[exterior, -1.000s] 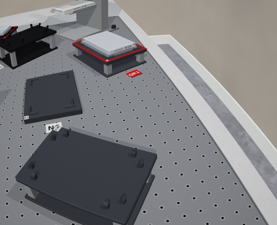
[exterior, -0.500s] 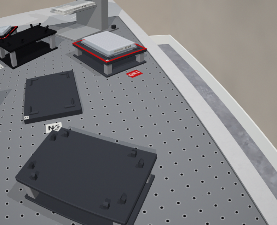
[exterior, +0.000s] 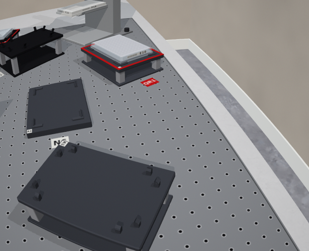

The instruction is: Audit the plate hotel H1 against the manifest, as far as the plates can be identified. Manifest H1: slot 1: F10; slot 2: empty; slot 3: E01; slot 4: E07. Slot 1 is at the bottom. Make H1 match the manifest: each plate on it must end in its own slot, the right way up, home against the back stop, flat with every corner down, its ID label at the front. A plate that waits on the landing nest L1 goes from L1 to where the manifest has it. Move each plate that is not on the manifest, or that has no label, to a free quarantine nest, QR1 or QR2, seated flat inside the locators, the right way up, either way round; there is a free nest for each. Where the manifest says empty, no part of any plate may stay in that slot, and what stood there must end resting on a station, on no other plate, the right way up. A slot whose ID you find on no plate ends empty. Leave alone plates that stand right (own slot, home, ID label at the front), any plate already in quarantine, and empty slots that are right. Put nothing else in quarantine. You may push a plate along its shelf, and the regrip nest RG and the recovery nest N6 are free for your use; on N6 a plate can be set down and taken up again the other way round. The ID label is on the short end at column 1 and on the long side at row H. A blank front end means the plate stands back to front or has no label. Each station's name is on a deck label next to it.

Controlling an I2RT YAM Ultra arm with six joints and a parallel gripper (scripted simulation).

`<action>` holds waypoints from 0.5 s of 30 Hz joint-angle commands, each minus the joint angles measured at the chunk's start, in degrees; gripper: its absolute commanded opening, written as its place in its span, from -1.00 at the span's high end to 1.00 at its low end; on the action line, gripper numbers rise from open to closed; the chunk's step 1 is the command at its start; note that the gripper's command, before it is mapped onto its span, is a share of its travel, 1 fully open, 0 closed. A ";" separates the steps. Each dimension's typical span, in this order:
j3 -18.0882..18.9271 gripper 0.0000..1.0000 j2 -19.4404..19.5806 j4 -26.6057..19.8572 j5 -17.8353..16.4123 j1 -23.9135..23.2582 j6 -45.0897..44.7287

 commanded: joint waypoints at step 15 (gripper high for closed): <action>1.45 -0.72 2.14 1.57 1.79 1.05 0.06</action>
